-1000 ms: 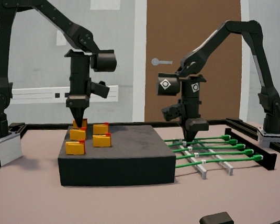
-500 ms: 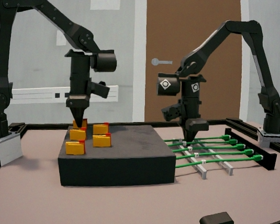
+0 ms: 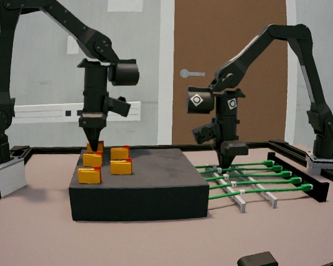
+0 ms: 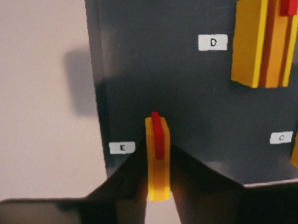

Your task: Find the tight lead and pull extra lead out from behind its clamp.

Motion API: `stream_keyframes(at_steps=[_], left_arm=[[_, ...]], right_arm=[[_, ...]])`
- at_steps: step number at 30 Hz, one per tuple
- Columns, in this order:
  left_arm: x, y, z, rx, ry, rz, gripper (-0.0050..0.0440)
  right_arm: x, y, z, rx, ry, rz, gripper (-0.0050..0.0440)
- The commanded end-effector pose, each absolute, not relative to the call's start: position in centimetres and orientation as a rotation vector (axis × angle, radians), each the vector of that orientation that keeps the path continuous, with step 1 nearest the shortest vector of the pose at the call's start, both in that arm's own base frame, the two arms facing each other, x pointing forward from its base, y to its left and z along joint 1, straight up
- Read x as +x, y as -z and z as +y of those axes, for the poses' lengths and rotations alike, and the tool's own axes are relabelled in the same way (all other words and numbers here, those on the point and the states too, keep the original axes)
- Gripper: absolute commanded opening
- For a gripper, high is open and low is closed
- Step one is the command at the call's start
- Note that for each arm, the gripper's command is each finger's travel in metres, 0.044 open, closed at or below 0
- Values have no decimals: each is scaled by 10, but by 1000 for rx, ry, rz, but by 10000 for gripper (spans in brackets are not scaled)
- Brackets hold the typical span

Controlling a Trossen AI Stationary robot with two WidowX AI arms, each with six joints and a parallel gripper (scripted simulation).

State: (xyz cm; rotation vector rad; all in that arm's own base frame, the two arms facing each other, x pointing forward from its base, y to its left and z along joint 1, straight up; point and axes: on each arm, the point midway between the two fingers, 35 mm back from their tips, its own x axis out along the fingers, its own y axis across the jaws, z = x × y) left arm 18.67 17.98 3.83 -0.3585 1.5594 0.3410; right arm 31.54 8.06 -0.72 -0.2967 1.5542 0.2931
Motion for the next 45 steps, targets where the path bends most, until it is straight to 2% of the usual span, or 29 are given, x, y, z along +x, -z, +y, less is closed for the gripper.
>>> stream_keyframes(at_steps=[1,31,32,45], left_arm=[[190,-48,183,-346,-351,1536,-50],[190,-60,183,-350,-348,1544,-50],[190,-47,183,-354,-344,1553,-50],[190,-64,183,-354,-344,1553,-50]], right_arm=[[320,1,82,-295,-293,1532,-50],[320,1,82,-295,-293,1532,-50],[320,1,82,-295,-293,1532,-50],[320,1,82,-295,-293,1532,-50]])
